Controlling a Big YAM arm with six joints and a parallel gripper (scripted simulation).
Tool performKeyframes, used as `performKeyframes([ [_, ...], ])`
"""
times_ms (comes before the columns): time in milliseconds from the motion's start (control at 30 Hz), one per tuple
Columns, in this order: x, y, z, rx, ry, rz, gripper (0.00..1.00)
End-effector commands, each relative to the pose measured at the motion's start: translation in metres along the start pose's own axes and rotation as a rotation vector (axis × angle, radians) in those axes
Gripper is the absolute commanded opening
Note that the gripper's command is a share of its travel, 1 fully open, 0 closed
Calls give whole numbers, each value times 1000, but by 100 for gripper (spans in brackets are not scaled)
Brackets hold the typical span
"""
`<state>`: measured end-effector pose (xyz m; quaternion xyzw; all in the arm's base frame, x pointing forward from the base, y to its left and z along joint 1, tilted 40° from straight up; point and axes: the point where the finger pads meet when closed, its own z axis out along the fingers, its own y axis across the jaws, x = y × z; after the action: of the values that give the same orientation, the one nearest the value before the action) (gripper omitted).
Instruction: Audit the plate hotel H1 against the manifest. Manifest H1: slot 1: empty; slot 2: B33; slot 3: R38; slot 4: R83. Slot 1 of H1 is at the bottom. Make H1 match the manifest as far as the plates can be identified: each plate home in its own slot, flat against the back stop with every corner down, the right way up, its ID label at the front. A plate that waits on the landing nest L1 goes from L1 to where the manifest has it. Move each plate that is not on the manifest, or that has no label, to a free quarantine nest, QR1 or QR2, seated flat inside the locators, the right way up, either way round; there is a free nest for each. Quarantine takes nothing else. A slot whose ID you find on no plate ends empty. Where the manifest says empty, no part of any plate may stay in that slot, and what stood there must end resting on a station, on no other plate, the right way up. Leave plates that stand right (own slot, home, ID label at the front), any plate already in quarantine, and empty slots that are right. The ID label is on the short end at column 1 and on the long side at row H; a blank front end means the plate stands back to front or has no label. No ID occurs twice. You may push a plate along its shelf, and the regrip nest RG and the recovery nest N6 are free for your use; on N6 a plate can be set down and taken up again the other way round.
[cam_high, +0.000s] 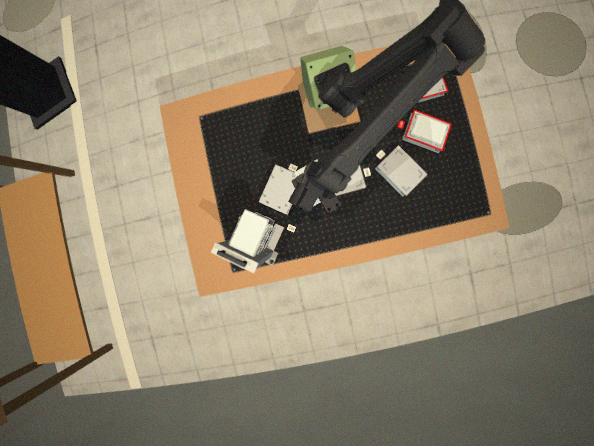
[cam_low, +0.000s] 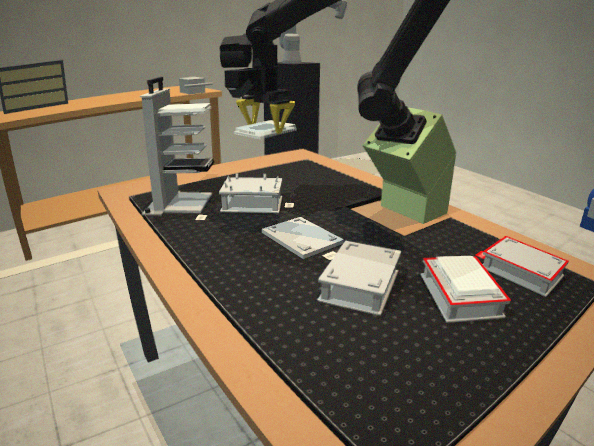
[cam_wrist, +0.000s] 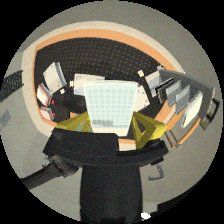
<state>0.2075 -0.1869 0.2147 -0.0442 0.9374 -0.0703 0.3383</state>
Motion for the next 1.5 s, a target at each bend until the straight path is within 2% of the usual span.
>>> performKeyframes([
  [0,3,-1,-1,1,6,-77,86],
  [267,3,-1,-1,1,6,-177,86],
  [300,-3,7,-3,2,-3,-218,86],
  [600,-8,37,-3,1,-4,-367,86],
  [700,-10,38,-3,8,-8,-387,86],
  [967,-14,65,-3,2,-6,-517,86],
  [1067,-14,64,-4,5,-7,-566,86],
  [1133,-9,60,1,-5,11,-574,86],
  [1467,-12,62,-3,9,0,-720,86],
])
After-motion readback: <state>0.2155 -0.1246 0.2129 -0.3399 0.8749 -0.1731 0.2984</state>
